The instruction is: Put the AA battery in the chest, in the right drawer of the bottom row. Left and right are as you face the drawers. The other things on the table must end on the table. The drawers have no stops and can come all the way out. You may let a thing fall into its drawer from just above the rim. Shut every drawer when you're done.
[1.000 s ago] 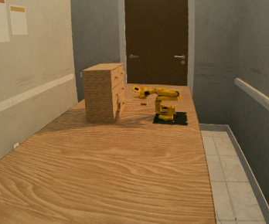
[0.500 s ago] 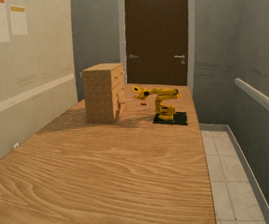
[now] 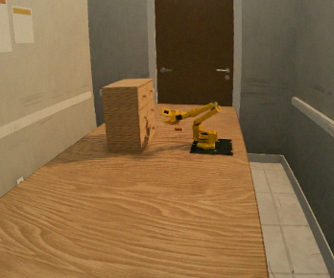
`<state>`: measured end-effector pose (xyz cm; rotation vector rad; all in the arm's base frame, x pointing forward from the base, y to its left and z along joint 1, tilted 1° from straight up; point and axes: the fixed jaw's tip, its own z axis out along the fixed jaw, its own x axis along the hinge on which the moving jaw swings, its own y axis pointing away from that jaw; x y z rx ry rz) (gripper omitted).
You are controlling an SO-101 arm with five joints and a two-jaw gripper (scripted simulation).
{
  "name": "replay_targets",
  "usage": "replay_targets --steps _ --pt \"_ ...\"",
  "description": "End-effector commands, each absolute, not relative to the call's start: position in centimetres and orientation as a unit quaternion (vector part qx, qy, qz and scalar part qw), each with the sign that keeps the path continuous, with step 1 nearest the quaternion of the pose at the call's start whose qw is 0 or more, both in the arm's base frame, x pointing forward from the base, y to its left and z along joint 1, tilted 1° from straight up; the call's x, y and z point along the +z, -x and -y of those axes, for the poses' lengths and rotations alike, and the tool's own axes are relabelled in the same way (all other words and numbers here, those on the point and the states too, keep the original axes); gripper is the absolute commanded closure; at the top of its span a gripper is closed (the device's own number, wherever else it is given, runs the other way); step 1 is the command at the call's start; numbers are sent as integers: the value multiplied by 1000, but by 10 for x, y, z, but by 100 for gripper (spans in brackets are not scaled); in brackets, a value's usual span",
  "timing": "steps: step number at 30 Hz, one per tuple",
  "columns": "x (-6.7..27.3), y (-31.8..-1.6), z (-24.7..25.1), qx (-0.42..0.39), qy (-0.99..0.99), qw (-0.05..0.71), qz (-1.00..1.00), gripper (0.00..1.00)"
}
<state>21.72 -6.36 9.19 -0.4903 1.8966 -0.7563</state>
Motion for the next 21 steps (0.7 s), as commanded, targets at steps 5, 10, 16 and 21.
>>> replay_targets --steps 5,10,16,21 --pt "108 -228 61 -323 211 524 -760 79" --pt "112 -230 60 -324 212 530 -755 79" --pt "99 -234 61 -320 214 522 -761 79" --pt "81 -237 62 -314 216 512 -770 79"
